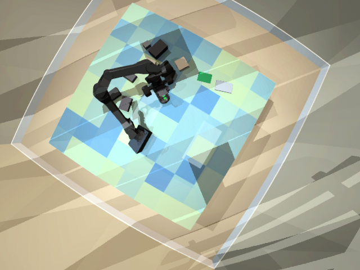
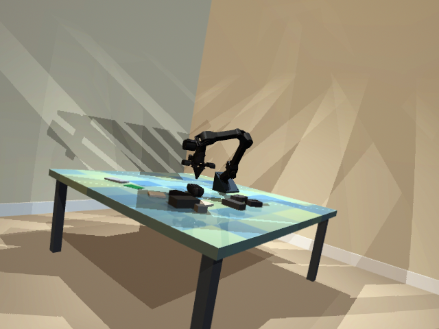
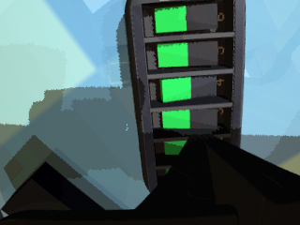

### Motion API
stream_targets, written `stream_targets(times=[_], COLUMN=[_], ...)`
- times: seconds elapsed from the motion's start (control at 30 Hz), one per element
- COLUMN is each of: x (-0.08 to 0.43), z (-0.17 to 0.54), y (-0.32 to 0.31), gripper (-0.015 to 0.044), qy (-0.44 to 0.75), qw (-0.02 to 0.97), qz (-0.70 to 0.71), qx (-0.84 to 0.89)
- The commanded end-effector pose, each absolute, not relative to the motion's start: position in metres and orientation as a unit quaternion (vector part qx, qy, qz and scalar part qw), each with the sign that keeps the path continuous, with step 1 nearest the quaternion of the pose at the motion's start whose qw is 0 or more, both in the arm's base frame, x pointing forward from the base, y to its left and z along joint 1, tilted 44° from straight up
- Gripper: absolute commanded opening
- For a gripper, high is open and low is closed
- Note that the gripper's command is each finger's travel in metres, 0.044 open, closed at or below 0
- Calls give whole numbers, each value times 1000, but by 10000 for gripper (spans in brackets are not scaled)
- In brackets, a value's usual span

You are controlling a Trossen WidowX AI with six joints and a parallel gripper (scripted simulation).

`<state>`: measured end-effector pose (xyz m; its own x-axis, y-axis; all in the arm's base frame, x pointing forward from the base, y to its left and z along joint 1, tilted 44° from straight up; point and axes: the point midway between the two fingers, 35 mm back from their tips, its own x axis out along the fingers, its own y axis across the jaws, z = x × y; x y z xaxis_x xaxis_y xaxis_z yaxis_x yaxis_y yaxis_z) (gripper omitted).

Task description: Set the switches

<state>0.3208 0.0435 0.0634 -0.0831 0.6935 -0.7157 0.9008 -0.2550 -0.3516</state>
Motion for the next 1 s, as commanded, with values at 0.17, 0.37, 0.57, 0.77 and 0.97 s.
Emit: stream_targets(times=[0.17, 0.37, 0.57, 0.77, 0.97], x=[358, 361, 361, 361, 360], z=[29, 25, 18, 9, 1], y=[49, 51, 57, 65, 73], gripper=[0, 0, 0, 0, 0], qy=[655, 659, 659, 659, 659], qw=[86, 83, 83, 83, 83], qz=[-436, -437, -437, -436, -436], qx=[611, 607, 607, 607, 607])
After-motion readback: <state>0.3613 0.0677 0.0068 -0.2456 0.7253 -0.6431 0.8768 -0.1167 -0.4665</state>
